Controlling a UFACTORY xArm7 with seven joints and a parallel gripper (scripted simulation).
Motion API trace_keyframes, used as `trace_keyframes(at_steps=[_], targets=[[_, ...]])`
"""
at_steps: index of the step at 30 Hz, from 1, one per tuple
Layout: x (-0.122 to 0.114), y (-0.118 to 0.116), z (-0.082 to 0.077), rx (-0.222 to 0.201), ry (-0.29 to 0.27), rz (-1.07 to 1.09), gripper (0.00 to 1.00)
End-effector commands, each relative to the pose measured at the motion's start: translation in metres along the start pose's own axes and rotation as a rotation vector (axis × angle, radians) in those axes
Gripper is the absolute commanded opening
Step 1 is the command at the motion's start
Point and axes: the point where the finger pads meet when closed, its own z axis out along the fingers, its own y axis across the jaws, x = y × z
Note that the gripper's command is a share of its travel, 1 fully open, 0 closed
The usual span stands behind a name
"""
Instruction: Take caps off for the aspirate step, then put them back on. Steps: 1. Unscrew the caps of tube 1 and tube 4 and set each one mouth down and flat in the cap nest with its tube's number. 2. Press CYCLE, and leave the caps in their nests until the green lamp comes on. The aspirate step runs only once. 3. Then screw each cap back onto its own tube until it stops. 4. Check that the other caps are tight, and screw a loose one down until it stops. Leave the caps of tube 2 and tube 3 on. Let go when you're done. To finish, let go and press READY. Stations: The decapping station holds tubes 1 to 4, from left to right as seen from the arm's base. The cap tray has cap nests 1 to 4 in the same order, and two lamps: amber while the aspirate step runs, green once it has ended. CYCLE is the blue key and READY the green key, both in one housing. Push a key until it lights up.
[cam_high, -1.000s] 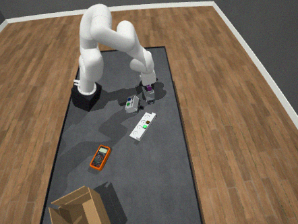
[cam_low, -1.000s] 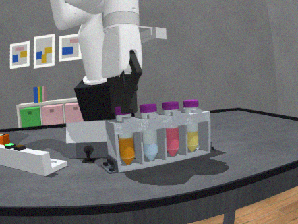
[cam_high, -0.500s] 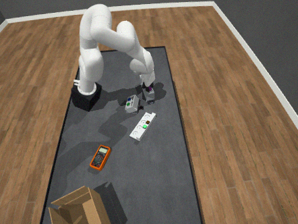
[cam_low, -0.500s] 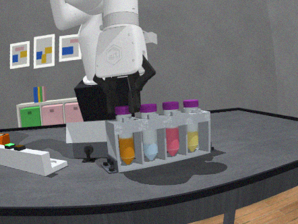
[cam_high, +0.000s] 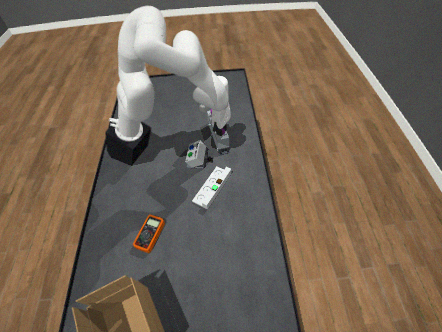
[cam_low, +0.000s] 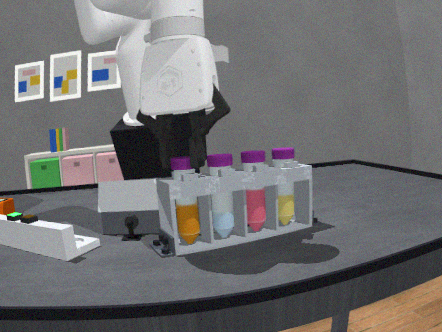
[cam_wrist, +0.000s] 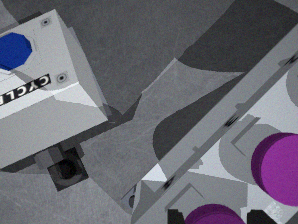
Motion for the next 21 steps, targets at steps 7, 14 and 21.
trace_keyframes(at_steps=[7,14,21], targets=[[-0.0010,0.0016,-0.0011,-0.001,0.006,0.047,0.00],[-0.0010,0.0016,-0.0009,-0.001,0.006,0.297,0.00],[-0.0010,0.0016,-0.0006,0.000,0.007,0.637,0.00]])
